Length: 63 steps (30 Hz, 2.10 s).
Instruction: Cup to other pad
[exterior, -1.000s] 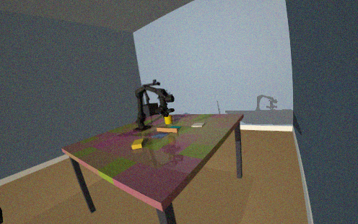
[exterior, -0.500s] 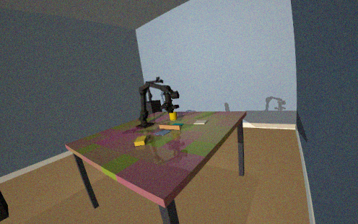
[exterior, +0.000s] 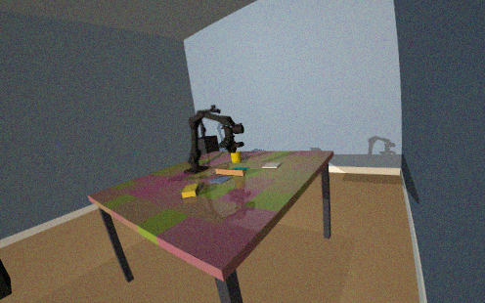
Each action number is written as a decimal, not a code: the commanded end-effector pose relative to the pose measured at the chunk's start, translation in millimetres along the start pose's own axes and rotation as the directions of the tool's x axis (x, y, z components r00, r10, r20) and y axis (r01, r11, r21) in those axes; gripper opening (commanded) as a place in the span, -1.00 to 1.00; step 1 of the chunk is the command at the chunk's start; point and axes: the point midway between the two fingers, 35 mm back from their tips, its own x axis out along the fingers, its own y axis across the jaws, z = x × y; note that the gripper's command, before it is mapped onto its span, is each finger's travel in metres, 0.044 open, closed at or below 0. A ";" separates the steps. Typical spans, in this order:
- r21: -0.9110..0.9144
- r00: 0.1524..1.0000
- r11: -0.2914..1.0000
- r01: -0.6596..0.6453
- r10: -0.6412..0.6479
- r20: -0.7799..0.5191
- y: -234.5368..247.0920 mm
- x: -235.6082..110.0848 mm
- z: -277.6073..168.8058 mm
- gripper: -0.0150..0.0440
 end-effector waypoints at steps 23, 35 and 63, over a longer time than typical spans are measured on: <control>0.005 1.000 1.000 0.003 -0.003 -0.002 -0.3 34.4 -1.5 -0.49; 0.005 1.000 1.000 0.003 -0.003 -0.002 -1.2 50.2 -1.8 -0.49; 0.000 1.000 1.000 0.002 -0.002 0.001 -0.6 48.0 -1.5 0.01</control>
